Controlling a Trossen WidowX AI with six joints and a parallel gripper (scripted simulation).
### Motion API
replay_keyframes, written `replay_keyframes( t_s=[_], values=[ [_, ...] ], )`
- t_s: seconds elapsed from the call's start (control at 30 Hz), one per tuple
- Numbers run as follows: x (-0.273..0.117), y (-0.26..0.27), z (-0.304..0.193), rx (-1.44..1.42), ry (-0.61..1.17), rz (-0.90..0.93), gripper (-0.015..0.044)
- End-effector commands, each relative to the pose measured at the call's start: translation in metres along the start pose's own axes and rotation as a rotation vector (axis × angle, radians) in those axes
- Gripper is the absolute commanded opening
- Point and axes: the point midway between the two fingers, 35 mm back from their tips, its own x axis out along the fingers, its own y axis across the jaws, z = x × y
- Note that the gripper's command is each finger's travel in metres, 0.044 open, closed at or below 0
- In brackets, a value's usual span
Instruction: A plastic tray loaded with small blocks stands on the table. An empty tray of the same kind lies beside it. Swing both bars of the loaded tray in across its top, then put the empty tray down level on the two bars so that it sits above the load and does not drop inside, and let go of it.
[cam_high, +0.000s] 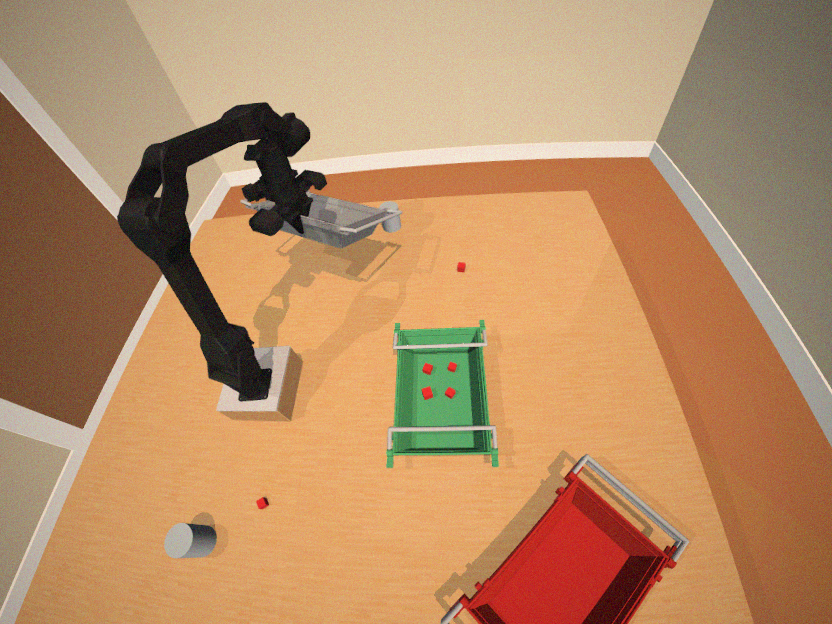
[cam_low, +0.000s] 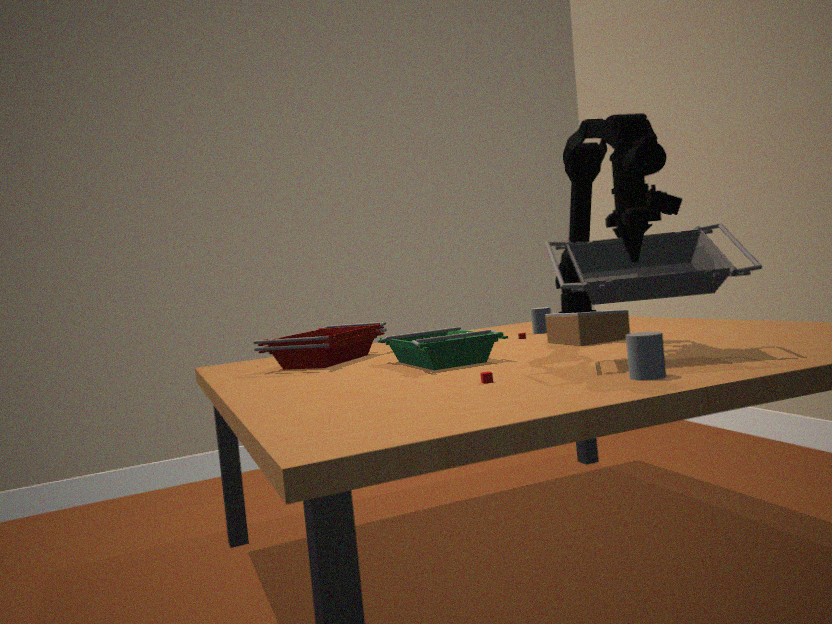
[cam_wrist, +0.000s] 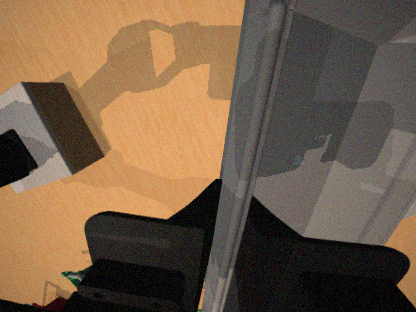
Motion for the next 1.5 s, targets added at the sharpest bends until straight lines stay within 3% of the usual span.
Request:
replay_keyframes(
  t_s=[0.0,1.47],
  values=[
    [-0.005,-0.005,-0.017,0.042,0.000,-0.019,0.0000],
    [-0.009,0.021,-0.197,0.518,0.016,-0.031,0.0000]
  ],
)
